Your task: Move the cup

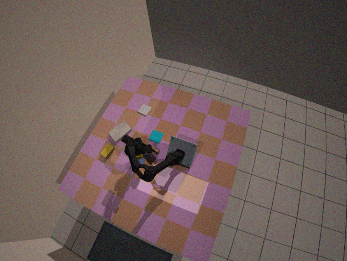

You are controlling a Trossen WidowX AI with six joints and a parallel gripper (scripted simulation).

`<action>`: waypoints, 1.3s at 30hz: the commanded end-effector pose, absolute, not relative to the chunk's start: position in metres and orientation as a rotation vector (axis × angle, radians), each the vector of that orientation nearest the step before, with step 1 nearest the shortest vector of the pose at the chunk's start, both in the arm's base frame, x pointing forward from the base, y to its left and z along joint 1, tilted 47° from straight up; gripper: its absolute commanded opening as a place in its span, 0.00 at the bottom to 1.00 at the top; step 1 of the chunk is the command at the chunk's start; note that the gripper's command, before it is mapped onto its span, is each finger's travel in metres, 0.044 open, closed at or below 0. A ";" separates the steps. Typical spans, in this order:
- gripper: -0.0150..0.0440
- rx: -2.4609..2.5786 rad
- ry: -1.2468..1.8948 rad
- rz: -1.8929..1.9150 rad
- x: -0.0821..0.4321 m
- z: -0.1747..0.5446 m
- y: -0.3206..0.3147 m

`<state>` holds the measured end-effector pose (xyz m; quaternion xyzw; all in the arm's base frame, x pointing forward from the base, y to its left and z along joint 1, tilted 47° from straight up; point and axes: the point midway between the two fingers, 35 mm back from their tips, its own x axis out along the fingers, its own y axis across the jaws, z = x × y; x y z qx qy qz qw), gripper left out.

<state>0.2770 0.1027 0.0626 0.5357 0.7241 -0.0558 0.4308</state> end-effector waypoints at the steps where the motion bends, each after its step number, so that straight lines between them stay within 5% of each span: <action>1: 0.25 1.328 1.799 -0.134 0.280 0.073 0.092; 39: 0.25 1.338 1.804 -0.137 0.278 0.081 0.053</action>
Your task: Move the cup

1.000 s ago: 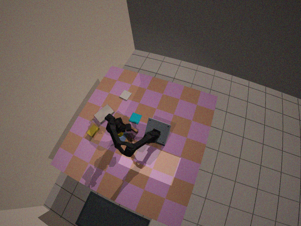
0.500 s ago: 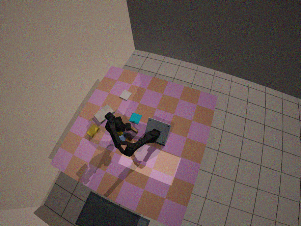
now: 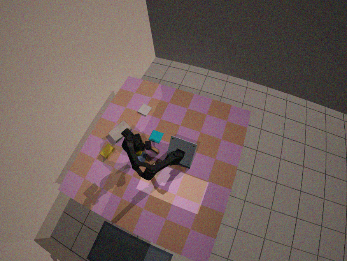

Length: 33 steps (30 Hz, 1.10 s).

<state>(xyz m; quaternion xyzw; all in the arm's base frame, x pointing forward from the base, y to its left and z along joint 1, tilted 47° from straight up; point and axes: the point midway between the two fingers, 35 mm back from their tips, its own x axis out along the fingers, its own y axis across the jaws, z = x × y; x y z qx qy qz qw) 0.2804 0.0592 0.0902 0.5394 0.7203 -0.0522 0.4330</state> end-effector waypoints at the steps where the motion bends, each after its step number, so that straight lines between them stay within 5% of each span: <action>1: 0.25 1.337 1.804 -0.136 0.278 0.080 0.051; 33: 0.25 1.330 1.803 -0.138 0.270 0.023 -0.012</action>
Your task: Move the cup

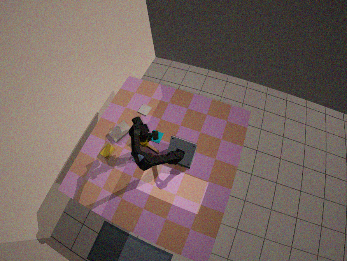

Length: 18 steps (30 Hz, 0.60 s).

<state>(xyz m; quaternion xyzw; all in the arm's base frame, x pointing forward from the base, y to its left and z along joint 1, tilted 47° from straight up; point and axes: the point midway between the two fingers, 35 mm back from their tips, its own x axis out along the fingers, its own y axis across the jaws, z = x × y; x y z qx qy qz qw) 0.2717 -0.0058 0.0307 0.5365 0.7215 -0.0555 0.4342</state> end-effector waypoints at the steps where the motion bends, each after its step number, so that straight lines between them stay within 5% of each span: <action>1: 0.25 1.330 1.803 -0.138 0.270 0.021 -0.014; 18: 0.25 1.328 1.801 -0.140 0.262 -0.012 -0.046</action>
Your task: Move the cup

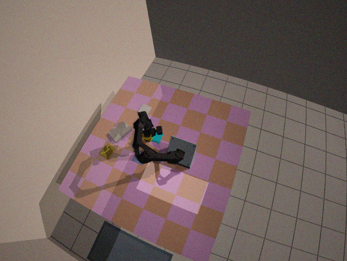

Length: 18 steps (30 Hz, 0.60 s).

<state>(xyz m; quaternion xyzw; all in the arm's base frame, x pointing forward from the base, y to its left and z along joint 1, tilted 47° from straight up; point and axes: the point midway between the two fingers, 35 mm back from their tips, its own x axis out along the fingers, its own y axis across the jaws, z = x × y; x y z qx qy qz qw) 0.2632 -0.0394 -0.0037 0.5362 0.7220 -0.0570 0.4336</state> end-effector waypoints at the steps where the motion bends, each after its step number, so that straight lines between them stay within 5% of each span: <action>1: 0.25 1.328 1.801 -0.140 0.262 -0.013 -0.047; 18: 0.25 1.326 1.800 -0.142 0.254 -0.044 -0.076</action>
